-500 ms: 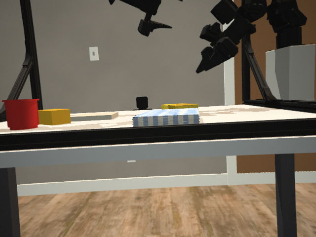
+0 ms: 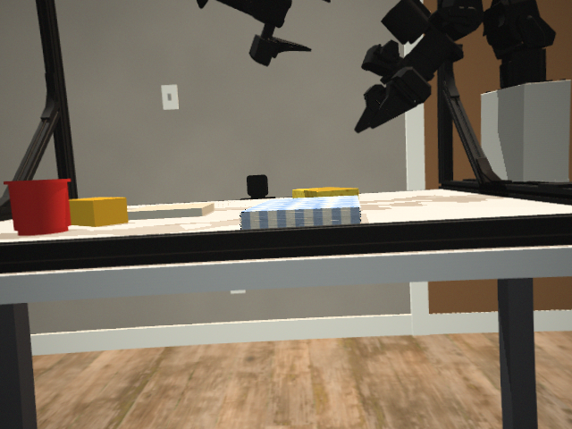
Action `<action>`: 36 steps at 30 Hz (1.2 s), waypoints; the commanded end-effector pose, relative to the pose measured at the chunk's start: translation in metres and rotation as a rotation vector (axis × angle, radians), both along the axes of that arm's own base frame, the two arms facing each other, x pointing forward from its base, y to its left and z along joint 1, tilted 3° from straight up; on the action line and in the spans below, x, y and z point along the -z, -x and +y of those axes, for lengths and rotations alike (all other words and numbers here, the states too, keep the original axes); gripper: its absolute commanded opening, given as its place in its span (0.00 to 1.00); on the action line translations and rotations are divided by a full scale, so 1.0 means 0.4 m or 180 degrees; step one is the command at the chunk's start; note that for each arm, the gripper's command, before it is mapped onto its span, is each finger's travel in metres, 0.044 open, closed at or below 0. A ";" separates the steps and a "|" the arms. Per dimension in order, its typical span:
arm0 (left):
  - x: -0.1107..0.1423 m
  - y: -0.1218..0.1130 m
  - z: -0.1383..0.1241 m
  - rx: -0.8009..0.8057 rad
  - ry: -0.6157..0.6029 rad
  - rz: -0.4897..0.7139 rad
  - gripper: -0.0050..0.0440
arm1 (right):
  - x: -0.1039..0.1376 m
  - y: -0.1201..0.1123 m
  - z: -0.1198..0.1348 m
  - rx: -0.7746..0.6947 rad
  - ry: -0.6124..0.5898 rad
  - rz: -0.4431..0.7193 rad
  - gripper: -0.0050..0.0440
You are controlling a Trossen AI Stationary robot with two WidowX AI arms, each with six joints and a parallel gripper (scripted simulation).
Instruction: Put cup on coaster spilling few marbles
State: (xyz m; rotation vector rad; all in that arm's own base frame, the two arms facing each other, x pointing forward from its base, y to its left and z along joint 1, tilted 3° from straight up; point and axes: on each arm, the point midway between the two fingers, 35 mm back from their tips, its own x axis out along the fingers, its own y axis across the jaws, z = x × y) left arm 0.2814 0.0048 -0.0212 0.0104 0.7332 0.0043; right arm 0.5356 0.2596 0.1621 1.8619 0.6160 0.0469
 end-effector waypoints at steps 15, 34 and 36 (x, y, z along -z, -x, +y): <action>0.000 0.000 0.000 0.0000 0.0000 0.0000 0.92 | 0.305 0.190 -0.368 -0.0063 0.1751 0.1158 0.38; 0.000 0.000 0.000 0.0000 0.0000 0.0000 0.92 | 0.528 0.738 -0.672 -0.1342 0.2880 0.2955 0.38; 0.000 0.000 0.000 0.0000 0.0000 0.0000 0.92 | 0.528 0.738 -0.672 -0.1342 0.2880 0.2955 0.38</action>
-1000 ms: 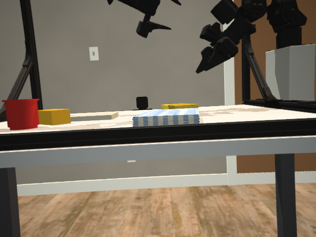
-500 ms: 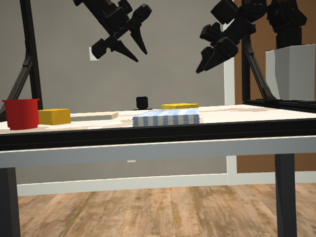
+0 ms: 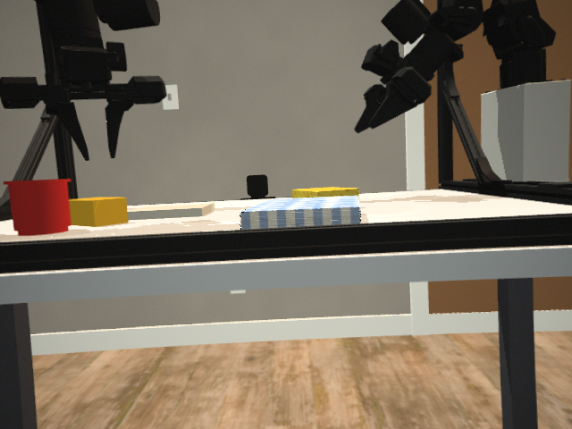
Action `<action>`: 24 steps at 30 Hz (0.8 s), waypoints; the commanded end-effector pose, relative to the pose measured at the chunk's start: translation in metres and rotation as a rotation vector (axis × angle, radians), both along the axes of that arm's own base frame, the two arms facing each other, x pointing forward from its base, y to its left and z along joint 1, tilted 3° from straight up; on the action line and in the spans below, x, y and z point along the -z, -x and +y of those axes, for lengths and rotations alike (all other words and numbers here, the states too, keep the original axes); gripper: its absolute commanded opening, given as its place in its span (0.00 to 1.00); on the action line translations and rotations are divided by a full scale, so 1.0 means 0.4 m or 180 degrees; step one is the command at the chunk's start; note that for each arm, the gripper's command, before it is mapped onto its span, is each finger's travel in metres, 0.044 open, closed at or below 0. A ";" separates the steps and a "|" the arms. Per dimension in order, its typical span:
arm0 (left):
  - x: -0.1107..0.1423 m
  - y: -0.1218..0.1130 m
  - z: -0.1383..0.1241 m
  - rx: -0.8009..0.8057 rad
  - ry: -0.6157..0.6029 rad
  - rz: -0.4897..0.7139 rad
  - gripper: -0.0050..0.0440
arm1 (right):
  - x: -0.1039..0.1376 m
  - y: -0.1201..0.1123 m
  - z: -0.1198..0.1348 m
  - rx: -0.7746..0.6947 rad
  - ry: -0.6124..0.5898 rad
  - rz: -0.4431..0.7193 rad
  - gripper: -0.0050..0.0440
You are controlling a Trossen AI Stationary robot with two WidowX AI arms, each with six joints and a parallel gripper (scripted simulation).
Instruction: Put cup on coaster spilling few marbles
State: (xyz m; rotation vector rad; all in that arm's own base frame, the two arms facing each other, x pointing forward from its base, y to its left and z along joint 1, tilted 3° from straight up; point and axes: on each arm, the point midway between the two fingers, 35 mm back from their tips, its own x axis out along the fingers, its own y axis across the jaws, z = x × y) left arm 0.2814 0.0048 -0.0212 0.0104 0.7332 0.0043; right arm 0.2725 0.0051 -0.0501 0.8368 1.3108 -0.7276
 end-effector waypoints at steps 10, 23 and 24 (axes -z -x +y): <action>0.000 0.000 0.000 0.0000 0.0000 0.0000 0.92 | -0.001 0.090 -0.037 -0.0162 0.0072 0.0238 0.38; 0.000 0.000 0.000 0.0000 0.0000 0.0000 0.92 | 0.030 0.085 -0.038 -0.0162 0.0072 0.0238 0.38; 0.000 0.000 0.000 0.0000 0.0000 0.0000 0.92 | 0.034 0.085 -0.038 -0.0162 0.0072 0.0238 0.38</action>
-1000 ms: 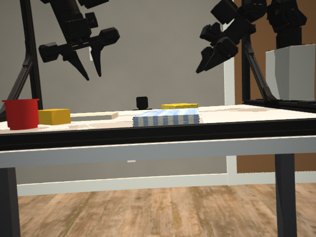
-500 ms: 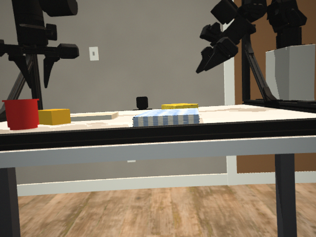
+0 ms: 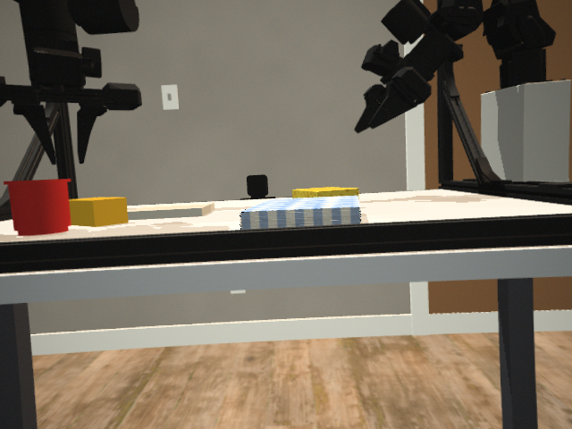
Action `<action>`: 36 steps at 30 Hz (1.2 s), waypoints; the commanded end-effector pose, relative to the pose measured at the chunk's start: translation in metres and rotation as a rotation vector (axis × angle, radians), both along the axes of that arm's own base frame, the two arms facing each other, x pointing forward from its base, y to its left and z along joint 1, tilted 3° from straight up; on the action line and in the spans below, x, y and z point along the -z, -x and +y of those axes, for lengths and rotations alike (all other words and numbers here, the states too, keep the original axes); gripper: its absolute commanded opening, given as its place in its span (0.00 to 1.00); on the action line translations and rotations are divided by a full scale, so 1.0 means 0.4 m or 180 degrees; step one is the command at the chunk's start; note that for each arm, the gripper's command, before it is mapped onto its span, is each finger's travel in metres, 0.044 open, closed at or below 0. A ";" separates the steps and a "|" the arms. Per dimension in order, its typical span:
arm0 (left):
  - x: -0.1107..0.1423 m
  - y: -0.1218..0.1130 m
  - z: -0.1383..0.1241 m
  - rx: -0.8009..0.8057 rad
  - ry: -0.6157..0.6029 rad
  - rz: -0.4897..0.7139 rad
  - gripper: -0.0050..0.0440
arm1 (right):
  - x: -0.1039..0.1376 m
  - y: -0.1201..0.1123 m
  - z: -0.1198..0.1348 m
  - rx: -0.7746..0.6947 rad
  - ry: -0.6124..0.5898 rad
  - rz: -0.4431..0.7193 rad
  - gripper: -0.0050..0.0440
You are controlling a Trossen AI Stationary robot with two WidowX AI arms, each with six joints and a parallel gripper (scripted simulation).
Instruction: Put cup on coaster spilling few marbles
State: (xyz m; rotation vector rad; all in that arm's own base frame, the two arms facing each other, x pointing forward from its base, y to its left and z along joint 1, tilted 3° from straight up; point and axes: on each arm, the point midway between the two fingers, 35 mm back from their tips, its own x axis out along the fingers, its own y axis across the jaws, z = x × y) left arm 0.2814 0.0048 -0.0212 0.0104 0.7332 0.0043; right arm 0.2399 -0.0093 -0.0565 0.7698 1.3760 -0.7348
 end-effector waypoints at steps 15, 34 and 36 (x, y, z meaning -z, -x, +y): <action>0.000 0.000 0.000 0.0000 0.0000 0.0000 0.92 | 0.072 0.000 -0.002 -0.0013 0.0012 0.0028 0.38; 0.000 0.000 0.000 0.0000 0.0000 0.0000 0.92 | 0.121 0.001 -0.003 -0.0013 0.0012 0.0028 0.38; 0.000 0.000 0.000 0.0000 0.0000 0.0000 0.92 | 0.121 0.001 -0.003 -0.0013 0.0012 0.0028 0.38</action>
